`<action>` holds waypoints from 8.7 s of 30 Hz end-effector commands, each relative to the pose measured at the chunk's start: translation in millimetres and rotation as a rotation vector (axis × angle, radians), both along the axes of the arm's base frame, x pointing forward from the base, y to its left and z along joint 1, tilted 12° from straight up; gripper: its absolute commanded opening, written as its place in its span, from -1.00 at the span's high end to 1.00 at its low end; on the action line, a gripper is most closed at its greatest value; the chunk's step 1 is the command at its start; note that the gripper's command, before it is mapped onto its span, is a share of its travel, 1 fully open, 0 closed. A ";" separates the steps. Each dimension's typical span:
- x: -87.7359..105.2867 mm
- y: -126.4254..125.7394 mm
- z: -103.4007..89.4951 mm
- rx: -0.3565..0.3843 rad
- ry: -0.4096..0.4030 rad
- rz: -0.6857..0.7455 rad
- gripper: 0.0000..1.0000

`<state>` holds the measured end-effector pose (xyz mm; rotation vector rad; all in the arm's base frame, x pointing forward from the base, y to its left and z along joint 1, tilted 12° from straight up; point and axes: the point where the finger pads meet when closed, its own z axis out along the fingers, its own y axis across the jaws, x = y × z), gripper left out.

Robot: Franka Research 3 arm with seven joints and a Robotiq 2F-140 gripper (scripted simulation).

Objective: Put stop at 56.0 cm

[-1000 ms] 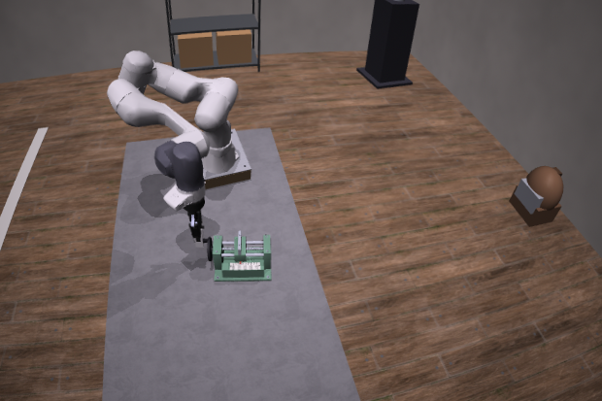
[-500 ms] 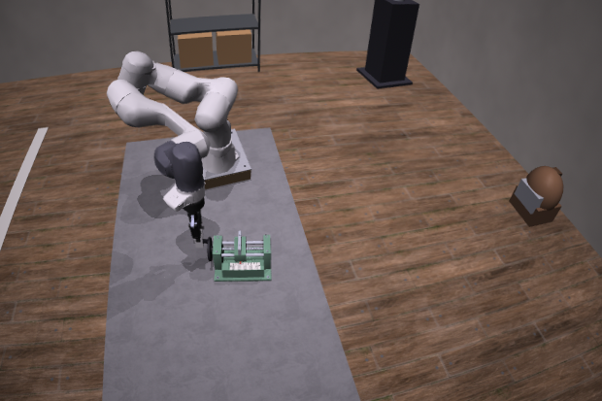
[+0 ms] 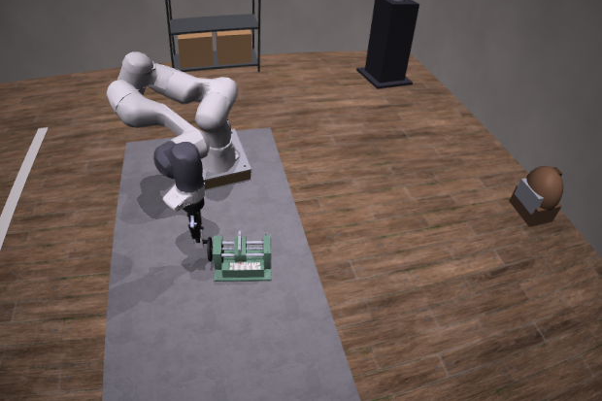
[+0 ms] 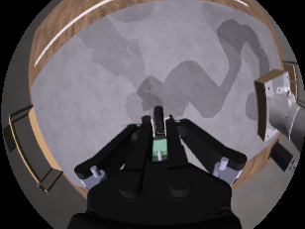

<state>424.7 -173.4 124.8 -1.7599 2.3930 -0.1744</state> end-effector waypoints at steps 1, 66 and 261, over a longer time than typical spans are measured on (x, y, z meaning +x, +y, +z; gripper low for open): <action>4.2 -0.7 1.7 0.001 -0.010 0.001 0.92; 6.3 -1.4 2.4 0.001 -0.010 0.001 0.92; 29.3 -4.5 -52.3 0.001 -0.010 0.001 0.92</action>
